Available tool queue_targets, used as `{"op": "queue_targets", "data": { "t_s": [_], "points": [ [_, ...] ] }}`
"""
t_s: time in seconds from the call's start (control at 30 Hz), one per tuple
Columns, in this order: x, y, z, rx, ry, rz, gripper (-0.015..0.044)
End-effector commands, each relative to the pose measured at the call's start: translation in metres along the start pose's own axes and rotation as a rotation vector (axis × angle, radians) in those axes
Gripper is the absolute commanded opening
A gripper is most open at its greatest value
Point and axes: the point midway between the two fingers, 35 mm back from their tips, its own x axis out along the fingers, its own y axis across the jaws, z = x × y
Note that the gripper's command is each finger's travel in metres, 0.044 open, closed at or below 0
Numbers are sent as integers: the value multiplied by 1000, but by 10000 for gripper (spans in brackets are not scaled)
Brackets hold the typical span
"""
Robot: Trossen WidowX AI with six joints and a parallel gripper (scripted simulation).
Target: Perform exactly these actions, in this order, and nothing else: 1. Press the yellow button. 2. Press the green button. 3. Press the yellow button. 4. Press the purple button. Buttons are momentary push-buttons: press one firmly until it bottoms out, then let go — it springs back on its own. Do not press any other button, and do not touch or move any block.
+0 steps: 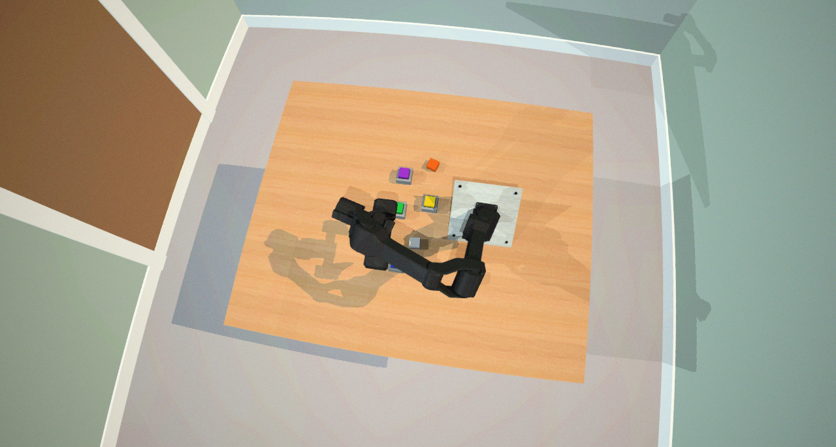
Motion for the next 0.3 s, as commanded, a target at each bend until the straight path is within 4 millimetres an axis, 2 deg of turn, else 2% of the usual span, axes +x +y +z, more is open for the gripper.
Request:
{"op": "queue_targets", "data": {
  "t_s": [0.0, 0.07, 0.27],
  "points": [
    [-10, 53, -26, 16, 10, 28, 400],
    [-11, 62, -32, 17, 12, 33, 400],
    [-11, 63, -33, 18, 13, 34, 400]
  ]
}}
